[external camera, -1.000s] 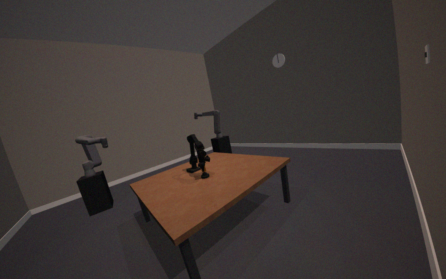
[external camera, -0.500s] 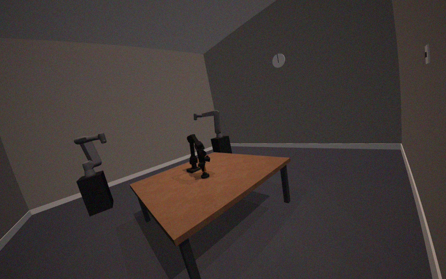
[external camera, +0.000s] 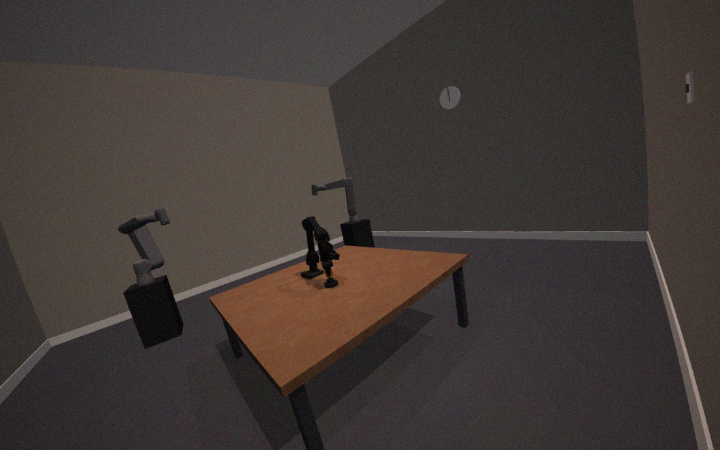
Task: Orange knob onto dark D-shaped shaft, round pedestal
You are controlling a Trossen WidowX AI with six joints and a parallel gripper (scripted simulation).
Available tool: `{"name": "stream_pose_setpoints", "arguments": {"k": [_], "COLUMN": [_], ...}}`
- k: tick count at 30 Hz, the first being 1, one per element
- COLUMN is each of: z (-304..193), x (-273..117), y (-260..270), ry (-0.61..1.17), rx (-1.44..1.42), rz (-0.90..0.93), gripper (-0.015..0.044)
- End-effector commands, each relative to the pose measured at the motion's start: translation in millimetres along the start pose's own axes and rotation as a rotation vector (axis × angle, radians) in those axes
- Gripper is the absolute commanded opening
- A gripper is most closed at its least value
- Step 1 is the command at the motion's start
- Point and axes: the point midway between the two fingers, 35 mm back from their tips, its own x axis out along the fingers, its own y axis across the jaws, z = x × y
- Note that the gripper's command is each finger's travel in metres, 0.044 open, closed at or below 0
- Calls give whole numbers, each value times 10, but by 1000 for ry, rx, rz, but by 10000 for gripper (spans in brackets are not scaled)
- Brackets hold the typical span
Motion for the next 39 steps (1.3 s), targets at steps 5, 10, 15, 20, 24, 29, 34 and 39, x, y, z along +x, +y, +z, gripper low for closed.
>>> {"name": "stream_pose_setpoints", "arguments": {"k": [5, 10, 15, 20, 24, 29, 34, 39], "z": [6, 8, 9, 10, 10, 9, 7, 7], "x": [23, 21, 26, -15, -24, -12, 6, 20], "y": [7, 0, -3, -9, -9, -4, 6, 4], "ry": [-5, -5, -5, -5, -5, -5, -5, -5], "rx": [-14, -14, -14, -14, -40, -213, -224, -224], "rz": [0, 0, 0, 0, 0, 0, 0, 0], "gripper": [0, 0, 0, 0, 0, 0, 0, 0]}}
